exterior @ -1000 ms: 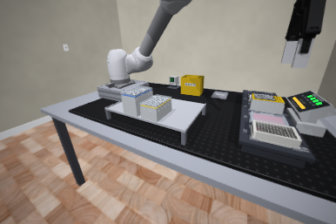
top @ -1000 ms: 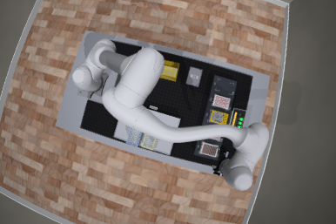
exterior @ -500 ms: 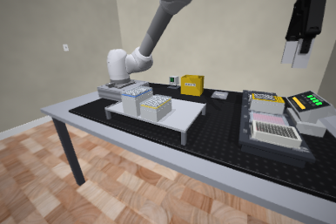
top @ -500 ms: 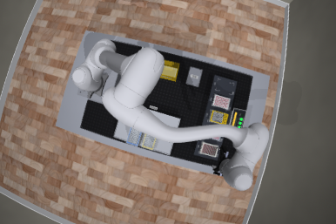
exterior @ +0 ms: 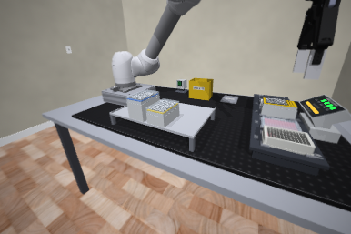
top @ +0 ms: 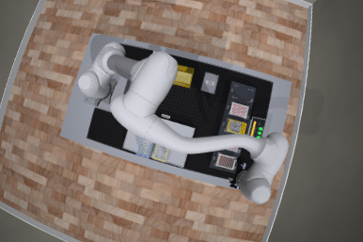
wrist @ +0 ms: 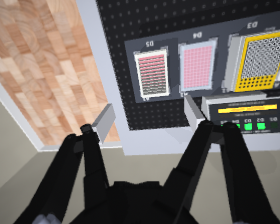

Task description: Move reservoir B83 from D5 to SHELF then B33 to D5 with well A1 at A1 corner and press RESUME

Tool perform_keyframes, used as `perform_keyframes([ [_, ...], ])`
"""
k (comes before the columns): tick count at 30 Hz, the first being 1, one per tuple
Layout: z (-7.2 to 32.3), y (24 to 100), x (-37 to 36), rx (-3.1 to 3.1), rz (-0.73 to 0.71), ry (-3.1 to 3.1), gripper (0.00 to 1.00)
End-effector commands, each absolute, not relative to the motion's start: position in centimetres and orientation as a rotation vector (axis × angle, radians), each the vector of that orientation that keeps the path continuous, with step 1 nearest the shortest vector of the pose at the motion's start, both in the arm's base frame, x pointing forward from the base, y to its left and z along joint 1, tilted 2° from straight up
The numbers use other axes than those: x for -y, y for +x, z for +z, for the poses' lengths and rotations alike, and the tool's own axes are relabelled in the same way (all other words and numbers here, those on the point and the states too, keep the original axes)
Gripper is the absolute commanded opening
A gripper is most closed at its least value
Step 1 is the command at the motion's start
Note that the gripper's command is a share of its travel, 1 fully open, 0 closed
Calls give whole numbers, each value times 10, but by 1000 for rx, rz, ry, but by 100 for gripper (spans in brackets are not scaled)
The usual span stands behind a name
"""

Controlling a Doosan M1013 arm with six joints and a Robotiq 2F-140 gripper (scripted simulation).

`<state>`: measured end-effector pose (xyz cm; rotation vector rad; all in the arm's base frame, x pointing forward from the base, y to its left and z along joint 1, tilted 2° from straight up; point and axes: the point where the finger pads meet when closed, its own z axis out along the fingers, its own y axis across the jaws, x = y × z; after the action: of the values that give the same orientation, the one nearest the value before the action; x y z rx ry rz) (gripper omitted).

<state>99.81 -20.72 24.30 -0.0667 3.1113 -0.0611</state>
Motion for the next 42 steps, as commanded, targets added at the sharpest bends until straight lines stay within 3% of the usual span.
perform_keyframes([
  [1, 230, 998, 204, -3117, -47, -65, 77],
  [42, 168, 999, 205, -3117, -47, -65, 77],
])
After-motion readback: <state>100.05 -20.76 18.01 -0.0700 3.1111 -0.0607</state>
